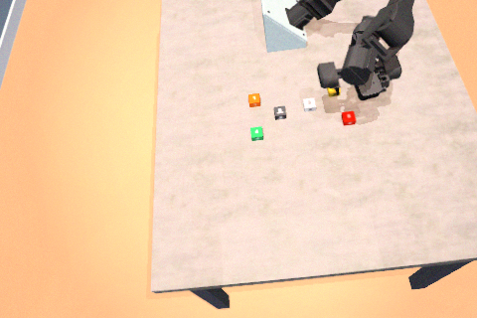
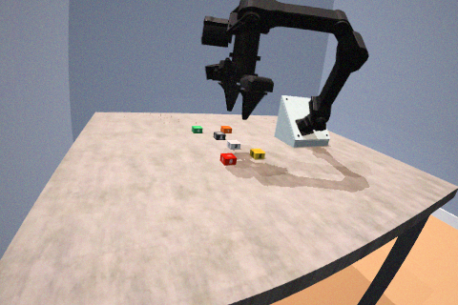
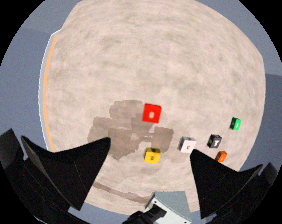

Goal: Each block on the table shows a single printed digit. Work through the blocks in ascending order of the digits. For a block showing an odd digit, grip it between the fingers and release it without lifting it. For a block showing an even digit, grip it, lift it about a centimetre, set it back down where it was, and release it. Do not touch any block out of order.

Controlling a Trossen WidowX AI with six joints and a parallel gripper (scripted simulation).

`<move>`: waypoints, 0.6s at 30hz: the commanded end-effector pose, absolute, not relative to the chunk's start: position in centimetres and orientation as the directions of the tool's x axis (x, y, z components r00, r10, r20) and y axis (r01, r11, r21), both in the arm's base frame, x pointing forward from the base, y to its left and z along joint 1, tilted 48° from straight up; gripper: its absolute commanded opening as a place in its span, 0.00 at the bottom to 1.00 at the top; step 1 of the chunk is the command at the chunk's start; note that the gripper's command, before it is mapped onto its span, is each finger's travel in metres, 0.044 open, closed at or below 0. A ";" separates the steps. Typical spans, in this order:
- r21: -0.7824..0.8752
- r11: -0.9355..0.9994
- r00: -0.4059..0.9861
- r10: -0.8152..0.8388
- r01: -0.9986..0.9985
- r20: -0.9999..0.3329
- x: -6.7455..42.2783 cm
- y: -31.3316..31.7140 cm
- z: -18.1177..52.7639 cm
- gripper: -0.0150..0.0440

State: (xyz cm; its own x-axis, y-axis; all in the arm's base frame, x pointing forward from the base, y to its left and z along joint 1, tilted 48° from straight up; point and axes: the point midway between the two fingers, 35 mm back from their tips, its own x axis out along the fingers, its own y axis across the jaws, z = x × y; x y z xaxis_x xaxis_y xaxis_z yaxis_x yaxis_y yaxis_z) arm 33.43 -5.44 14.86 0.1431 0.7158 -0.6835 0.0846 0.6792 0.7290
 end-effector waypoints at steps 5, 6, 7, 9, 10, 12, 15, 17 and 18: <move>0.735 0.672 0.138 0.722 0.093 -0.678 33.6 -5.3 14.7 0.93; 0.735 0.672 0.138 0.722 0.093 -0.678 33.6 -5.3 14.7 0.93; 0.735 0.672 0.138 0.722 0.093 -0.678 33.6 -5.3 14.7 0.93; 0.735 0.672 0.138 0.722 0.093 -0.678 33.6 -5.3 14.7 0.93; 0.735 0.672 0.138 0.722 0.093 -0.678 33.6 -5.3 14.7 0.93; 0.734 0.672 0.138 0.722 0.093 -0.678 33.7 -5.5 14.5 0.93; 0.728 0.679 0.140 0.715 0.095 -0.685 34.6 -8.4 12.2 0.93; 0.724 0.683 0.140 0.711 0.097 -0.689 35.1 -10.9 10.0 0.93; 0.723 0.684 0.140 0.709 0.098 -0.691 35.2 -12.2 8.8 0.93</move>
State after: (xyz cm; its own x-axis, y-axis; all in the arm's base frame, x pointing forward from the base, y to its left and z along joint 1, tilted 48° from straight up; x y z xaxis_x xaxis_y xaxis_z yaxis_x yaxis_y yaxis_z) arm 35.05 -8.75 12.62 0.1547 0.7082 -0.6888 0.0665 0.6881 0.7225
